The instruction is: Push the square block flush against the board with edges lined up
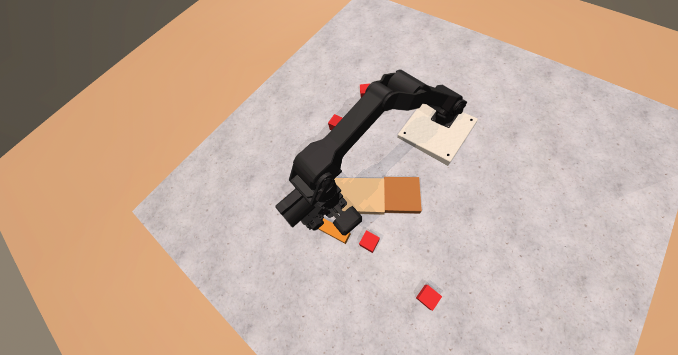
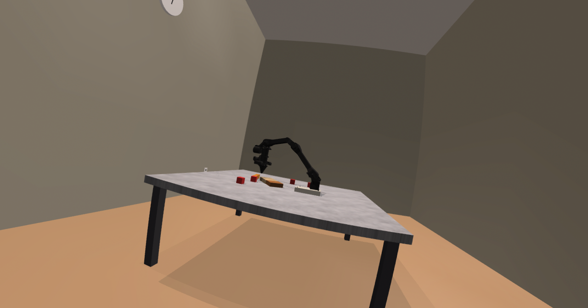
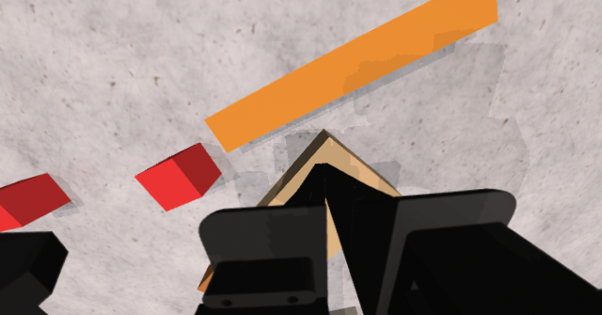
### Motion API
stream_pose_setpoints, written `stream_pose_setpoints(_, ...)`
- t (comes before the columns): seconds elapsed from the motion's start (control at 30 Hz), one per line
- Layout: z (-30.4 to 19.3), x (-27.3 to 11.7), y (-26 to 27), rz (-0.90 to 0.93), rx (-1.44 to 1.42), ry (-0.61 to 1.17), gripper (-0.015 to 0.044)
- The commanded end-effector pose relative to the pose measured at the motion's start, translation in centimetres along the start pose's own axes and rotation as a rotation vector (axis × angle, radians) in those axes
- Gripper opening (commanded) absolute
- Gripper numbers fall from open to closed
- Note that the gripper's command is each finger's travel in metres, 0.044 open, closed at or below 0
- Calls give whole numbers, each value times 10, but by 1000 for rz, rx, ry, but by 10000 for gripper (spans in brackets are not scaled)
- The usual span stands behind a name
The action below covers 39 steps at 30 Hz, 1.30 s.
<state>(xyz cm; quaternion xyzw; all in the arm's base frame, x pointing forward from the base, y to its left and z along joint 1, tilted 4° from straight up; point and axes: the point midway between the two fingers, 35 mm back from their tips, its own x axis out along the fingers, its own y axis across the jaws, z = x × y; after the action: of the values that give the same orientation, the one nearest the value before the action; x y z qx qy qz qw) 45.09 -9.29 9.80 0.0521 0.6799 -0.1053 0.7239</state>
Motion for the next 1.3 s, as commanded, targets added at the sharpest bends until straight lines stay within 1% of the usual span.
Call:
stream_pose_setpoints(0.0,-6,-2,14,0,-126,-5,0)
stream_pose_setpoints(0.5,-30,-1,66,11,-610,-4,0)
stream_pose_setpoints(0.63,-31,2,67,11,-615,-4,0)
stream_pose_setpoints(0.67,-30,11,67,11,-615,-4,0)
stream_pose_setpoints(0.73,-30,42,67,11,-615,-4,0)
stream_pose_setpoints(0.8,-31,54,67,11,-615,-4,0)
stream_pose_setpoints(1.27,-39,54,61,11,-615,-3,0)
